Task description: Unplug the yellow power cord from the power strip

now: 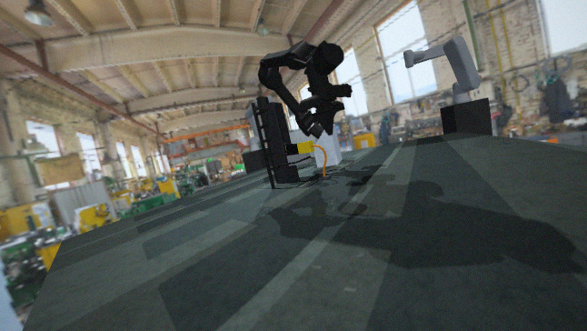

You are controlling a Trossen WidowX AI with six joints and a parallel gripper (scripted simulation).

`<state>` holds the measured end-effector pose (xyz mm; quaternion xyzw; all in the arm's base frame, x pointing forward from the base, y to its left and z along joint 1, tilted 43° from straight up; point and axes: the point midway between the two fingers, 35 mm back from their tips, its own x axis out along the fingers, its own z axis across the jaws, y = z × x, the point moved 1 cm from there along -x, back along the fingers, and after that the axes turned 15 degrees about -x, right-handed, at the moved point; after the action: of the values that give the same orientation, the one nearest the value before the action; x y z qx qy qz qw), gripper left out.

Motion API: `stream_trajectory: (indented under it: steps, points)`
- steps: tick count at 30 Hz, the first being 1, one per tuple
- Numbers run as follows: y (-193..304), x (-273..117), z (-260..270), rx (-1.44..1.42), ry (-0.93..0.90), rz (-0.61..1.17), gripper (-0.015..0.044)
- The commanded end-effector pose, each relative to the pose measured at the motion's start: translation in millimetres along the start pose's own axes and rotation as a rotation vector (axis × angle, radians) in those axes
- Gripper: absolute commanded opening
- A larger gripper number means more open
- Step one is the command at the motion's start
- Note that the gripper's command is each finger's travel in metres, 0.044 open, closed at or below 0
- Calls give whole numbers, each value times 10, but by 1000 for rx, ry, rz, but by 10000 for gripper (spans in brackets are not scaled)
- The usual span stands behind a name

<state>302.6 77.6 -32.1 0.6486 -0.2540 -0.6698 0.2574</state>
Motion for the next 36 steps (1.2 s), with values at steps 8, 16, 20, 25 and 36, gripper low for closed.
stream_trajectory:
  steps: [8, 16, 20, 25, 36]
  points:
    - [0, 0, 0, 0, 0, 0, 160]
    - [0, 0, 0, 0, 0, 0, 186]
    - [0, 0, 0, 0, 0, 0, 291]
    - [0, 0, 0, 0, 0, 0, 423]
    - [-578, -131, -159, 5, -1, -7, 440]
